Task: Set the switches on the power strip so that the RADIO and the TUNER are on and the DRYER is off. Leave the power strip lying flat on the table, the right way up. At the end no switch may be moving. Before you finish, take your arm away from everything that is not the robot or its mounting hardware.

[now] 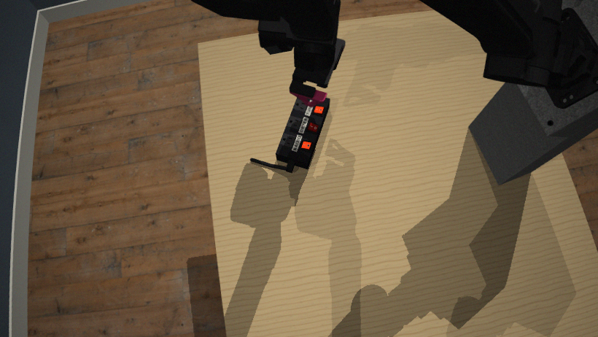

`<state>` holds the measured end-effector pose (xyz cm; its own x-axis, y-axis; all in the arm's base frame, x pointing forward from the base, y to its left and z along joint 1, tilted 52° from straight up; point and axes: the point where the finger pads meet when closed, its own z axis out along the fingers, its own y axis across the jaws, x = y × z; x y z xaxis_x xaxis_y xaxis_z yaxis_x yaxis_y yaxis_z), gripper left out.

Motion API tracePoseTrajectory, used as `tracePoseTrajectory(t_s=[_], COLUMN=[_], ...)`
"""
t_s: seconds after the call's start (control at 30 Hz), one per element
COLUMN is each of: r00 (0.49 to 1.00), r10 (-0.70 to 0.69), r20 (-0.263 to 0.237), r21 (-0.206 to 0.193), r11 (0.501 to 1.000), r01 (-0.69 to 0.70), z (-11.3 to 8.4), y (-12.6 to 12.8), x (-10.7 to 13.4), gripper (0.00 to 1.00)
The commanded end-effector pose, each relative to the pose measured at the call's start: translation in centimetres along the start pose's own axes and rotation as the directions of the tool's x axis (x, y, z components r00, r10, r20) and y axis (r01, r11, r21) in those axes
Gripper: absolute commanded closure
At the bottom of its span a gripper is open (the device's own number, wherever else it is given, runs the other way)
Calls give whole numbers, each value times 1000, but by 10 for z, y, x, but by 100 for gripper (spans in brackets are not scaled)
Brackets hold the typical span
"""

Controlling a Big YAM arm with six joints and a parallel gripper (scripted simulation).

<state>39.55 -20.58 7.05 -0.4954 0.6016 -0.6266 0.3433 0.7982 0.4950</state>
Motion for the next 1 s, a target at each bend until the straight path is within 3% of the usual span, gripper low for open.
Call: tracePoseTrajectory(t_s=[0.0, 0.17, 0.33, 0.47, 0.97], r00=[1000, 1000, 1000, 1000, 1000], r10=[-20, -20, -20, -23, -19], r20=[5, 5, 5, -21, -21], r21=[12, 12, 12, 2, 4], r11=[1000, 1000, 1000, 1000, 1000], r01=[20, 20, 20, 23, 19], z=[-18, -45, -57, -50, -50], y=[-2, -2, -2, 2, 1], x=[-2, -2, -1, 5, 6], gripper=[0, 0, 0, 0, 0])
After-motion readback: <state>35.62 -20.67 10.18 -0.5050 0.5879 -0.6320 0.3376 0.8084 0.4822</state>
